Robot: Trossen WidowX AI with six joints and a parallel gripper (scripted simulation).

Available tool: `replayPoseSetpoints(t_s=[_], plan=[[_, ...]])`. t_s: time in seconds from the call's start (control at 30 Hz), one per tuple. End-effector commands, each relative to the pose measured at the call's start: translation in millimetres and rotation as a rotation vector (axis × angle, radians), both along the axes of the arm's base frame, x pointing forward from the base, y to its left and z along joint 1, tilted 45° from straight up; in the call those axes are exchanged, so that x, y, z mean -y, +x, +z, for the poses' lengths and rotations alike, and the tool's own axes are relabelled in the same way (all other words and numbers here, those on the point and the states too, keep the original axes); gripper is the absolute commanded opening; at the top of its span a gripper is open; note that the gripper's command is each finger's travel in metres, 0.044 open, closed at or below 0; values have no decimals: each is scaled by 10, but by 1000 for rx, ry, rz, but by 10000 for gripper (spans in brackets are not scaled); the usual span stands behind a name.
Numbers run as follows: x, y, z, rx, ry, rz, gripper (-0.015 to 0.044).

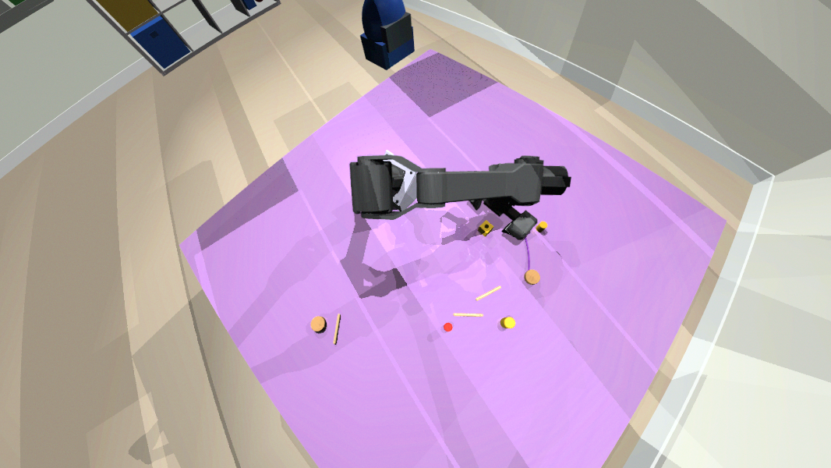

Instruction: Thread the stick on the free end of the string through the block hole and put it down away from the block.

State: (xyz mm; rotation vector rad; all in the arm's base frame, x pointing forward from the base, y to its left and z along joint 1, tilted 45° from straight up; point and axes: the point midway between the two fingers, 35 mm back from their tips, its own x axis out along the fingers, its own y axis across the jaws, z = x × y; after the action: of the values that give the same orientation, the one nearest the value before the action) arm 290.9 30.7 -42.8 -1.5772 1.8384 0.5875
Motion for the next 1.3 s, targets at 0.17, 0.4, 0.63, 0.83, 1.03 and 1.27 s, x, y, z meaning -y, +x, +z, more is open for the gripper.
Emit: replayPoseSetpoints(t_s=[0.17,0.4,0.63,0.83,1.03,1.27], plan=[[-17,7,5,9,4,-10,236],[-17,7,5,9,4,-10,236],[21,7,-37,9,4,-10,236],[89,6,-111,10,5,-10,236],[158,1,-183,10,5,-10,236],[238,-8,-264,10,4,-10,236]])
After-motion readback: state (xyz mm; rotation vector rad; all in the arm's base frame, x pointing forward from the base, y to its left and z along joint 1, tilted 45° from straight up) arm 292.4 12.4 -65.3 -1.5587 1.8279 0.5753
